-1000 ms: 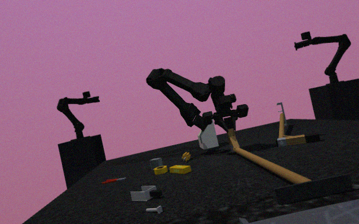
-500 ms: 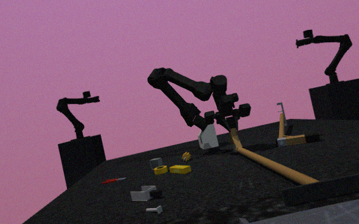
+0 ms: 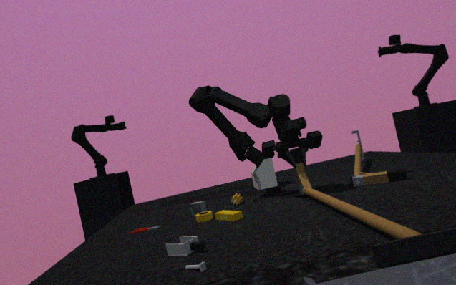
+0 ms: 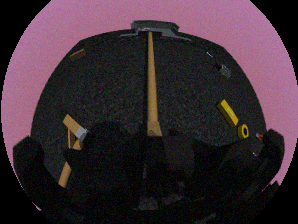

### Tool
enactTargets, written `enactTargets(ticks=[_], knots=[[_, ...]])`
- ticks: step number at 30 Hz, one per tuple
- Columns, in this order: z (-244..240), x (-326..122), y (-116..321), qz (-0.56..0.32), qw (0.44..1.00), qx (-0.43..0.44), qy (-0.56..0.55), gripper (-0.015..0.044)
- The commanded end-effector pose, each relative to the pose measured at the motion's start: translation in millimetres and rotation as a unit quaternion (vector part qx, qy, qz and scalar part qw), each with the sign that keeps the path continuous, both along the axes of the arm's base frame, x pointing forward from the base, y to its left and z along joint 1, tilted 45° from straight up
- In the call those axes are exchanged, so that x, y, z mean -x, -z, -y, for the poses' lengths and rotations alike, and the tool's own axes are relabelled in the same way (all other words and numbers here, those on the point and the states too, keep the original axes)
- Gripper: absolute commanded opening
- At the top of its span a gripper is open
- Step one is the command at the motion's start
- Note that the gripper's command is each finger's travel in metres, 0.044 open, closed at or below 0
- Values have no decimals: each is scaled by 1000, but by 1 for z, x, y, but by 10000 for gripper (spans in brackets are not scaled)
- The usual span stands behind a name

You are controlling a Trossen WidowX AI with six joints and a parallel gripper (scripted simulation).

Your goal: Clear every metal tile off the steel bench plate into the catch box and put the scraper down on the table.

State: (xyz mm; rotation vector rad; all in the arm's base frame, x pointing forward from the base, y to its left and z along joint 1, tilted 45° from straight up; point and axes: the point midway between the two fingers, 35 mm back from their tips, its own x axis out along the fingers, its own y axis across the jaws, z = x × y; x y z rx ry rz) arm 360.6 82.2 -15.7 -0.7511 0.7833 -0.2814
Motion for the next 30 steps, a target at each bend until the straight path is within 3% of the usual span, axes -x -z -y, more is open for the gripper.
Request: enactTargets(ticks=[1,30], knots=[[-4,-9,-1,1,1000,-1,-4,0],[-9,-47,-1,1,1000,-1,-6,0]])
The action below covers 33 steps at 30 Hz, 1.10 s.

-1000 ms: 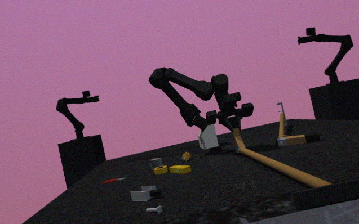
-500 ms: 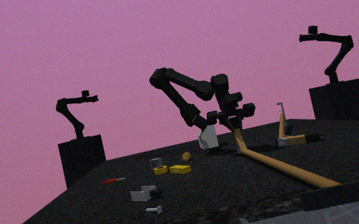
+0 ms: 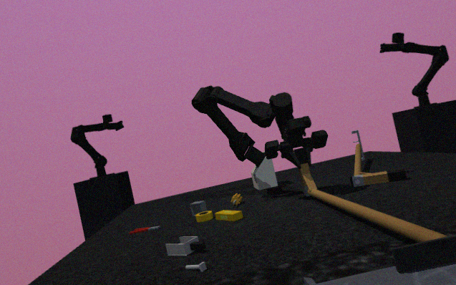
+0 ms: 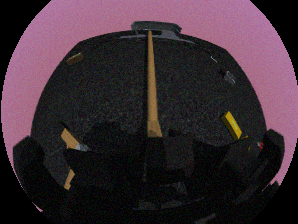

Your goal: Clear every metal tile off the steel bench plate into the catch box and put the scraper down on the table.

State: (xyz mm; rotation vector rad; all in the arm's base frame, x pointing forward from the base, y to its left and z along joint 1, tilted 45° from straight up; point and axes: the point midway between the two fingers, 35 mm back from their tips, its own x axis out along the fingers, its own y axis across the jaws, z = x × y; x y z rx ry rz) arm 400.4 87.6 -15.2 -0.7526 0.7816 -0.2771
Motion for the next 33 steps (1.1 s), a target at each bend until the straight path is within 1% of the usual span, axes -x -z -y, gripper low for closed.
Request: enactTargets(ticks=[1,33], knots=[[-4,-8,0,1,1000,-1,-3,0],[-12,-49,0,2,1000,-2,-3,0]])
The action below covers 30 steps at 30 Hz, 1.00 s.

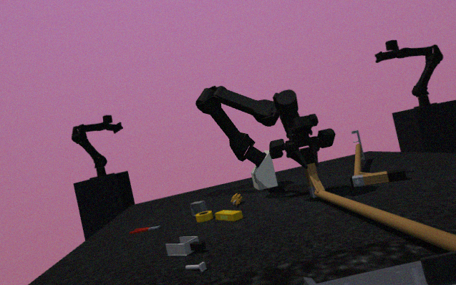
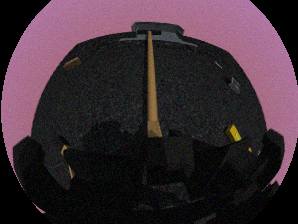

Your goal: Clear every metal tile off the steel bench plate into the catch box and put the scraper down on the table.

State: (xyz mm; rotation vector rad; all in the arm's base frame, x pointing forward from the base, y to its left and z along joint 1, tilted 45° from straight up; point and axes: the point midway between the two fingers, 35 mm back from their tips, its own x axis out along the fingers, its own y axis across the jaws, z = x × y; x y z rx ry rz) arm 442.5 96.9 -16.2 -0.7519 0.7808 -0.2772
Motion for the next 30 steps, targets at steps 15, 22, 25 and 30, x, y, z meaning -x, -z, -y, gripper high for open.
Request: enactTargets(ticks=[15,22,25,30], knots=[[-6,-28,-3,2,1000,-2,-3,0],[-7,-38,-4,3,1000,-2,-3,0],[-8,-43,-4,3,1000,-2,-3,0],[-8,-50,-5,3,1000,-2,-3,0]])
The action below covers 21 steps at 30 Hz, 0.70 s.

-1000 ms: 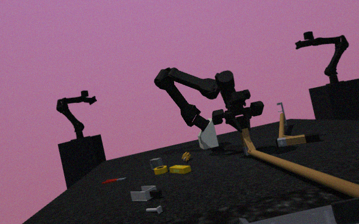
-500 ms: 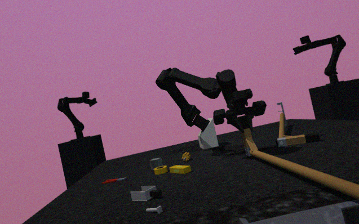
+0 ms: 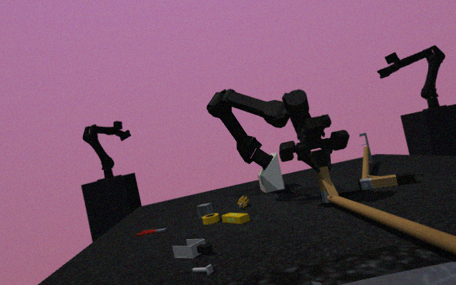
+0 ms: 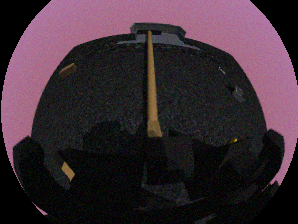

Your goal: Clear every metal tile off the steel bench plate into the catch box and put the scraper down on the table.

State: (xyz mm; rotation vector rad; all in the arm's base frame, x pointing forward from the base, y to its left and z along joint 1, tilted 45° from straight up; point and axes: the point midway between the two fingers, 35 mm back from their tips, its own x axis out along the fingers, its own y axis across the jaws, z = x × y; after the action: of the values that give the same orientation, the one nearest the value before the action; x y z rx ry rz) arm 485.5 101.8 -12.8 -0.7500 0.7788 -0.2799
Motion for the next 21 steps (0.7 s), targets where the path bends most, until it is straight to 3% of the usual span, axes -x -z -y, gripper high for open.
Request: enactTargets(ticks=[1,21], knots=[[-3,-8,-1,1,1000,-1,-4,0],[-4,-36,-4,3,1000,-1,-4,0]])
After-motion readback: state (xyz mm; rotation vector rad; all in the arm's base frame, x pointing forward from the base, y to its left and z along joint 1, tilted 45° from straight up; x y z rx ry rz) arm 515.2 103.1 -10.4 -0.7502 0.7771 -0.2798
